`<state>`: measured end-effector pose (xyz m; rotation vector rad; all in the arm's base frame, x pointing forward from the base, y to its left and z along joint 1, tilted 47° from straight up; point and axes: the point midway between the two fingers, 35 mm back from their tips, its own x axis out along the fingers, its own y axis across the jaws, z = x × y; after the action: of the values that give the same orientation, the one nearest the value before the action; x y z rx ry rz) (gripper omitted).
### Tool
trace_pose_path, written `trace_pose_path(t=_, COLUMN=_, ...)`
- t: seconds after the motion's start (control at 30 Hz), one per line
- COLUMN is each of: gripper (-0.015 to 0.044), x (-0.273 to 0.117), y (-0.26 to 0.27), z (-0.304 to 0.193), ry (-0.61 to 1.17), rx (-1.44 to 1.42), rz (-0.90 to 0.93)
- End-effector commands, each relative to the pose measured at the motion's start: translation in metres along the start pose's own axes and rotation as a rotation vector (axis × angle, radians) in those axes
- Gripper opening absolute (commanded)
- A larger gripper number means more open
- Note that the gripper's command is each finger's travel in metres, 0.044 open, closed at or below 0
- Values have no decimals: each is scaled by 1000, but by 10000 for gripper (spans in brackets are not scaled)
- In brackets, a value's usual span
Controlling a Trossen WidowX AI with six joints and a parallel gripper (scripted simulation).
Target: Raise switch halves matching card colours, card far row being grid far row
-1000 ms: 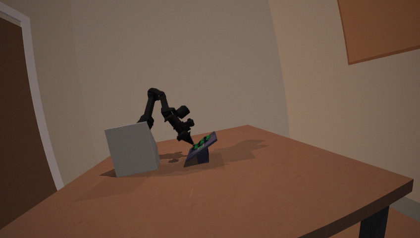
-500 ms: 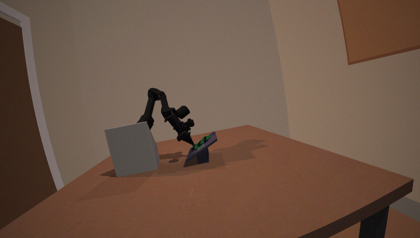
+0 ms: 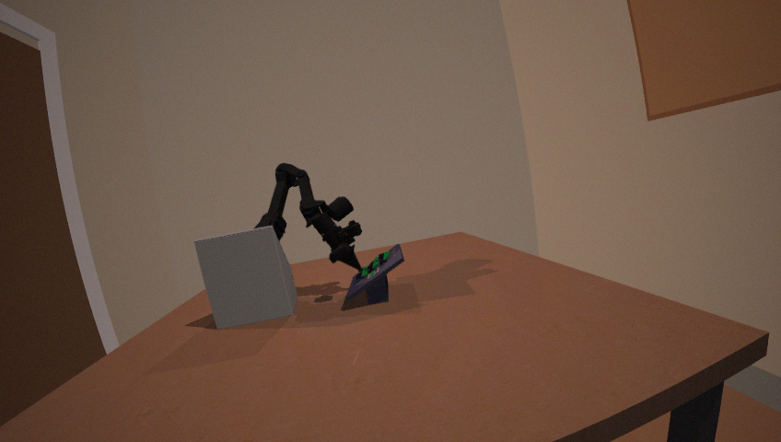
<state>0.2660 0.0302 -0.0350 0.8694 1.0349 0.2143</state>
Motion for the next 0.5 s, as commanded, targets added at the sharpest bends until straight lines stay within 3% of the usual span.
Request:
trace_pose_path(t=0.0, gripper=0, x=1, y=-1, z=0, ry=-3, rx=5, rz=-5)
trace_pose_path(t=0.47, gripper=0, x=3, y=-1, z=0, ry=-2, rx=5, rz=-4)
